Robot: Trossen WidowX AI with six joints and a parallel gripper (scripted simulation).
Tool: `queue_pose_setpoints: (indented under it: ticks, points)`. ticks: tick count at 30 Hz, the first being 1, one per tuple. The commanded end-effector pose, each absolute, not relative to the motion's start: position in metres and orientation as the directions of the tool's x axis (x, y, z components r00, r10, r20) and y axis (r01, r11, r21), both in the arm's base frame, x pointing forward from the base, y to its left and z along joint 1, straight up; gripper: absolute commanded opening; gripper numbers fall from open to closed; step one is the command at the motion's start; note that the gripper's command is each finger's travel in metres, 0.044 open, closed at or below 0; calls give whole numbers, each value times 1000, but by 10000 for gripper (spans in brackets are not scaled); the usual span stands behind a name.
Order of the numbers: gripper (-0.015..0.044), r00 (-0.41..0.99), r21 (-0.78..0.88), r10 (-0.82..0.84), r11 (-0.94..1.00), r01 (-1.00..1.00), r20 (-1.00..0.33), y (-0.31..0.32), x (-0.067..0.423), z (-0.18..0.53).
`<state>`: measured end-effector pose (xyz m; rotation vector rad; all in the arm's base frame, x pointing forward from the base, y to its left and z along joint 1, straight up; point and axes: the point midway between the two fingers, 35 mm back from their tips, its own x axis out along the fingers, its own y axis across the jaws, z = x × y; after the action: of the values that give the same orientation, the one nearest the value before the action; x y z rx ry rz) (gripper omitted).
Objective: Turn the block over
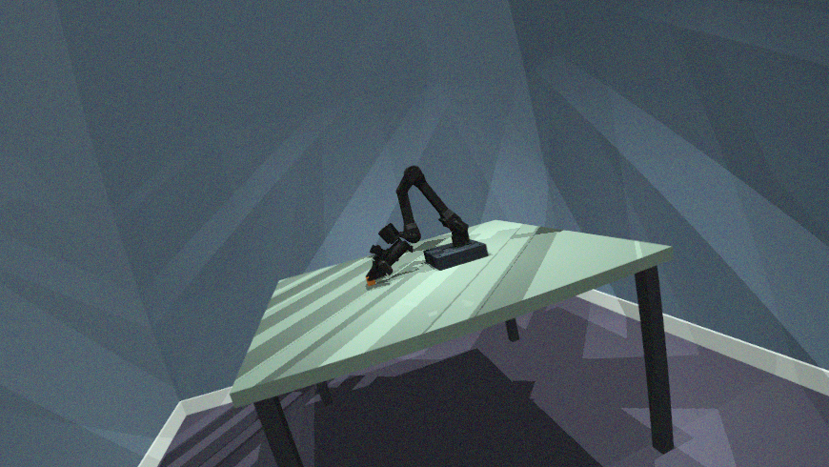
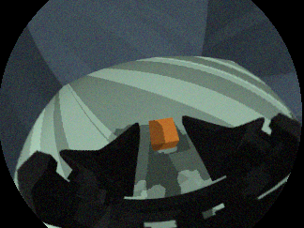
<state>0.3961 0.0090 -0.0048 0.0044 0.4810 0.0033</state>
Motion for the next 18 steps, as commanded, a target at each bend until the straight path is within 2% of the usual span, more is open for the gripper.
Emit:
queue_pose_setpoints:
  ticks: [1, 3, 18]
  points:
    - [394, 886, -2, 1, 1000, -2, -463, 8, 396, -5]
    - [440, 886, -2, 1, 1000, -2, -463, 8, 396, -5]
    - [440, 886, -2, 1, 1000, -2, -463, 8, 396, -5]
